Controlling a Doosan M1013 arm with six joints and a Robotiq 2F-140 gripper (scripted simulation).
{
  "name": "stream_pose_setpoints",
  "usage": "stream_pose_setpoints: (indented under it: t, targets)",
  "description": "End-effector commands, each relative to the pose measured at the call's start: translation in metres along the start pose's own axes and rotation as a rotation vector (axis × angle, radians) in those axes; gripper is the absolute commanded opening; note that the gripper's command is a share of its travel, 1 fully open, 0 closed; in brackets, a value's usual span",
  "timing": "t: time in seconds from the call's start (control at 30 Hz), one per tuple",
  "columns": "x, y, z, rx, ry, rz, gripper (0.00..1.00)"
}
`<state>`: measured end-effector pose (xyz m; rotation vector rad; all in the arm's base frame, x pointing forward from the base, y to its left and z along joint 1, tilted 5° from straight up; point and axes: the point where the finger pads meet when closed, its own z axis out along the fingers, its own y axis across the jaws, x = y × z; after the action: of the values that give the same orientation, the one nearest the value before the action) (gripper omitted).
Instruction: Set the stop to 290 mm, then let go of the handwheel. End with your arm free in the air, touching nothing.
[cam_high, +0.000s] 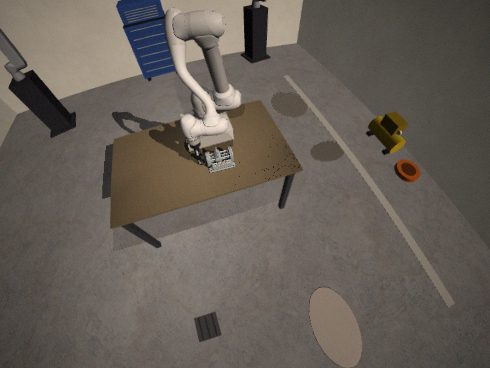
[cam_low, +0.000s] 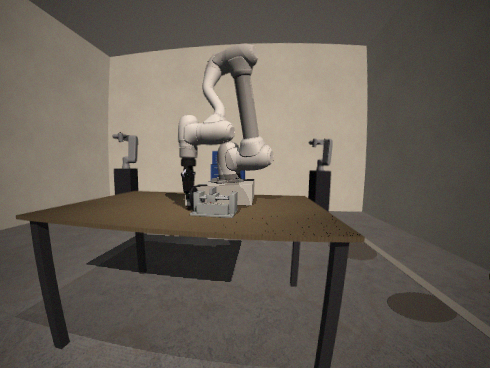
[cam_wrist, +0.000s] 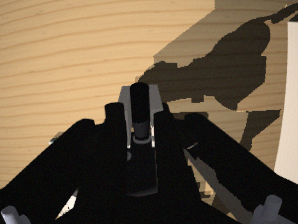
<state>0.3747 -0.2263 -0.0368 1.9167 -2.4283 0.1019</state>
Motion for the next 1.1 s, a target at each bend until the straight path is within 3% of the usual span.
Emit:
stream_pose_setpoints:
  t: [0.0, 1.07]
  targets:
    - [0.0, -0.002, 0.001, 0.001, 0.0, 0.0, 0.04]
    - [0.0, -0.016, 0.004, 0.001, 0.0, 0.0, 0.04]
